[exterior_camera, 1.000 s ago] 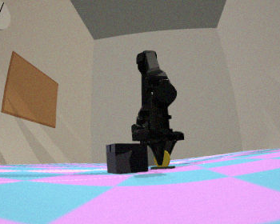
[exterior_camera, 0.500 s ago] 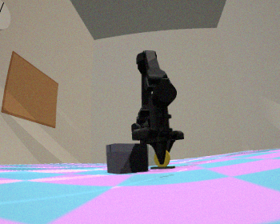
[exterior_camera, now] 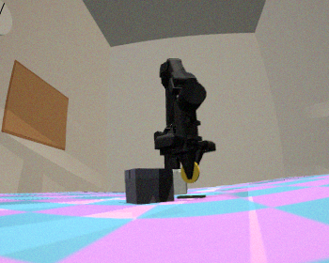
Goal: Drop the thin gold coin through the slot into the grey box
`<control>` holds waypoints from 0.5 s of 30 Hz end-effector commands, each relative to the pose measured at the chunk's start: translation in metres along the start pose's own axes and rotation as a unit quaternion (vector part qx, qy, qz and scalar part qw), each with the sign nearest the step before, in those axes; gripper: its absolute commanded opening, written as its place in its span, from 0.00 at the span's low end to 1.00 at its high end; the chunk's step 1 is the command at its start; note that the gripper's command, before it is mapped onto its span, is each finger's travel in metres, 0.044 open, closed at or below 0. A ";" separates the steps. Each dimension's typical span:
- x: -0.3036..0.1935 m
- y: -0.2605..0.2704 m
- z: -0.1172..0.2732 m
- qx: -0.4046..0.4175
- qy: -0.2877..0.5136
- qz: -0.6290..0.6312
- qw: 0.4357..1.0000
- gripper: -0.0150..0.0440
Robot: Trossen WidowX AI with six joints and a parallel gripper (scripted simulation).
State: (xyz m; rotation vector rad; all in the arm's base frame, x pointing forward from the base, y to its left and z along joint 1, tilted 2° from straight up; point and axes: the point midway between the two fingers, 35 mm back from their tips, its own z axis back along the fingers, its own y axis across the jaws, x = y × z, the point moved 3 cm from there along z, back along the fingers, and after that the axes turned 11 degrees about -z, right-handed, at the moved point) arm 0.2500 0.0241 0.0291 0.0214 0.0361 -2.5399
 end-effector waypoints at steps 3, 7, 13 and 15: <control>0.000 0.000 0.013 0.001 -0.001 0.000 1.000 0.25; 0.000 0.000 0.023 0.001 -0.001 0.000 1.000 0.25; 0.002 -0.001 0.038 0.001 -0.001 0.000 1.000 0.25; 0.002 -0.001 0.043 0.001 -0.001 0.000 1.000 0.25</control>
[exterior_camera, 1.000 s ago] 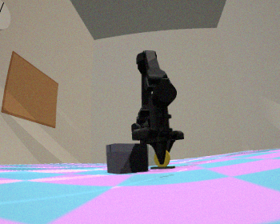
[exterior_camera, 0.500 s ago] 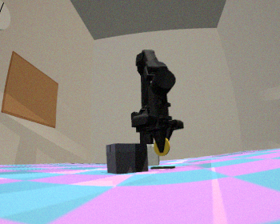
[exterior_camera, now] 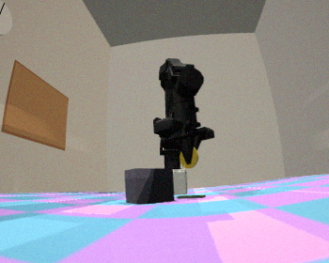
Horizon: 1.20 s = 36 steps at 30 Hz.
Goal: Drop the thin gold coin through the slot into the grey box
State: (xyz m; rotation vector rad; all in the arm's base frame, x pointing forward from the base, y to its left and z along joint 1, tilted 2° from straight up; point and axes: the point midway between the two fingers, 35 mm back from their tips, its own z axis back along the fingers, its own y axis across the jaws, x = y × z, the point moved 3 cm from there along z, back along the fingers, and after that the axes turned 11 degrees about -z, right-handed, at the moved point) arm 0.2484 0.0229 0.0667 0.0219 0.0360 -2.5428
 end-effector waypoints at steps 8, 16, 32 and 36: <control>0.003 -0.001 0.020 0.001 -0.001 0.004 1.000 0.25; 0.004 -0.002 0.020 0.000 -0.001 0.129 0.992 0.25; 0.006 -0.002 0.020 0.000 -0.001 0.391 0.920 0.25; 0.006 -0.002 0.020 0.000 -0.001 0.453 0.892 0.25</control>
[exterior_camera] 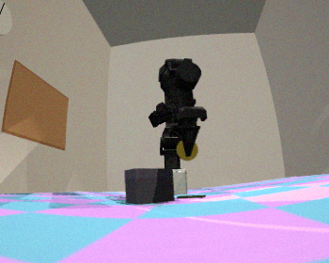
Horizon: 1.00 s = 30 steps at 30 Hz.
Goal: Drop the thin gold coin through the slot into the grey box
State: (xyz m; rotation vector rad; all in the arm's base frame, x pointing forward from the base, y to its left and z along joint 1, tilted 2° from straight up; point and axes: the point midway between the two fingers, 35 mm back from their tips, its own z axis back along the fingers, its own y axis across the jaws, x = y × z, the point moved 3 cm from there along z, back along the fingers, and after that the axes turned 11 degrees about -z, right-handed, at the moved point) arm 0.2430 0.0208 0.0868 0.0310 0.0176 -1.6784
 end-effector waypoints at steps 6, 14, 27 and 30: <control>0.001 -0.002 0.000 -0.002 -0.001 0.140 0.990 0.25; 0.001 -0.002 0.000 -0.002 -0.001 0.215 0.977 0.25; 0.021 0.016 0.001 -0.001 -0.002 0.215 0.977 0.25; 0.027 0.021 0.002 -0.001 -0.002 0.215 0.977 0.25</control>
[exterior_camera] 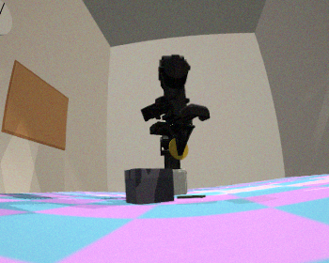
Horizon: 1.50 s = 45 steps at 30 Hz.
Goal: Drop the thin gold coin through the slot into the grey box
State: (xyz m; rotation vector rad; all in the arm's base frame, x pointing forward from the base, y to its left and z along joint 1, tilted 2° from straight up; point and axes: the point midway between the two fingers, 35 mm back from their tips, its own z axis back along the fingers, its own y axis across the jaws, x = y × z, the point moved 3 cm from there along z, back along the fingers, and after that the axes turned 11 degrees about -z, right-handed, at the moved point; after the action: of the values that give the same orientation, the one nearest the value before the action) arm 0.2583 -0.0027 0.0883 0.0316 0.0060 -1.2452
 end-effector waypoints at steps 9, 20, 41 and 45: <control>0.027 0.005 0.000 -0.002 -0.001 0.001 1.000 0.25; 0.055 0.007 0.000 -0.002 -0.002 0.000 1.000 0.25; 0.079 0.007 0.000 0.001 -0.003 -0.002 1.000 0.25; 0.080 0.007 -0.001 0.001 -0.003 -0.002 1.000 0.25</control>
State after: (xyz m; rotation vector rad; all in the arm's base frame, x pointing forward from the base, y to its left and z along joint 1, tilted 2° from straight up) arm 0.2904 -0.0755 0.0866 0.0291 -0.0013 -1.2467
